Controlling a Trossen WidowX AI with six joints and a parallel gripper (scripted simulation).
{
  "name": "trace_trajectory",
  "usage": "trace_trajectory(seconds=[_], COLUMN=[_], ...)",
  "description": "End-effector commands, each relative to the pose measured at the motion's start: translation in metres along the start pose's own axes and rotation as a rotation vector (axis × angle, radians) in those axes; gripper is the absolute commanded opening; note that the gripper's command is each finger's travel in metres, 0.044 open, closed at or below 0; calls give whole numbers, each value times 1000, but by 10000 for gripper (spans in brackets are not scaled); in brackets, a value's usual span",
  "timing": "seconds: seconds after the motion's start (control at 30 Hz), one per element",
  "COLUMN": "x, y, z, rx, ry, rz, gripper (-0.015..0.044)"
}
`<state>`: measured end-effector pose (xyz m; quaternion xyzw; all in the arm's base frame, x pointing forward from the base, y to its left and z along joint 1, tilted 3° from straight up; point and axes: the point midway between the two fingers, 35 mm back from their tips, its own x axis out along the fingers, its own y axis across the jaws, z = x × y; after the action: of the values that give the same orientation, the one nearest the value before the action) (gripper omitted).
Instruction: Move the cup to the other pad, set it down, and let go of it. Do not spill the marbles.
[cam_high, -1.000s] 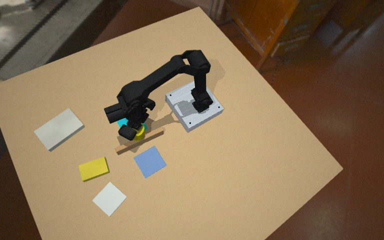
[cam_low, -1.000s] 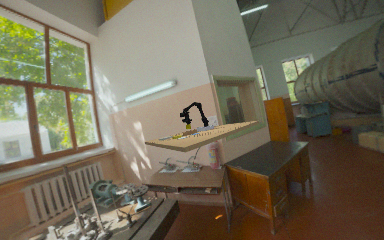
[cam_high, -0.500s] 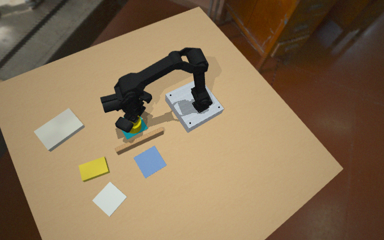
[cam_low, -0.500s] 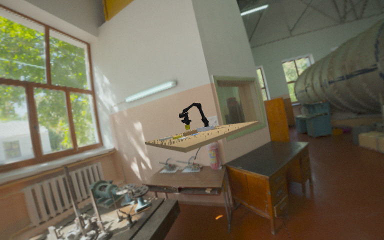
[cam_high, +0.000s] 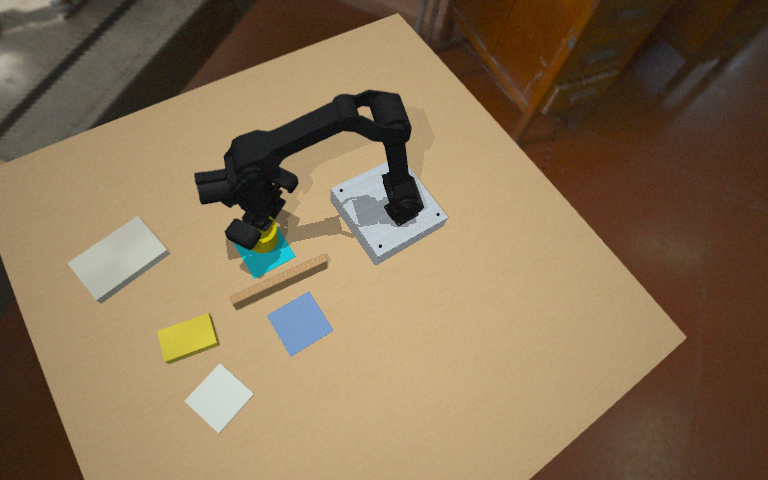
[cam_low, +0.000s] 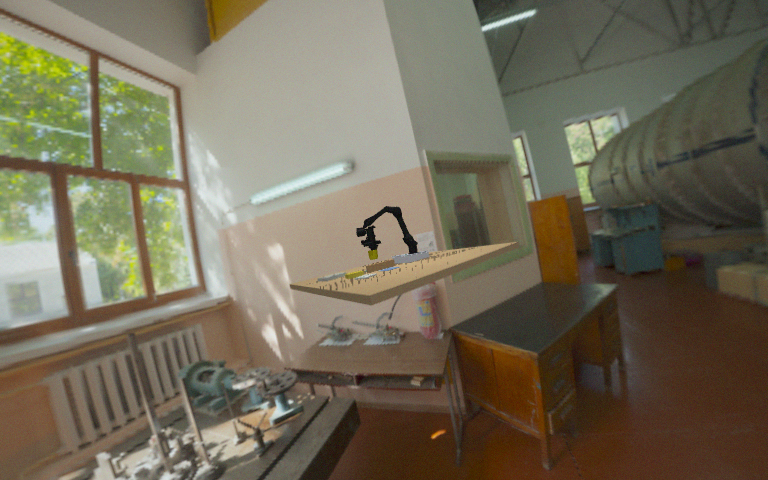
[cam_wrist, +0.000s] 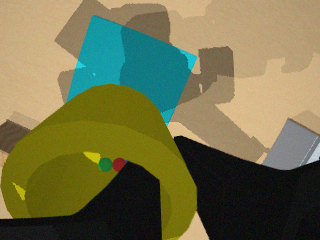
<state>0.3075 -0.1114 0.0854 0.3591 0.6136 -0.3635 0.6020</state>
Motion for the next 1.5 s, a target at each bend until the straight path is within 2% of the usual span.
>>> trace_trajectory(seconds=[0.0,1.47], x=[-2,58], y=[-5,-8], z=[8,14], rx=[-1,-1], ry=[-8,-8], rz=[-2,-2], gripper=[0,0])
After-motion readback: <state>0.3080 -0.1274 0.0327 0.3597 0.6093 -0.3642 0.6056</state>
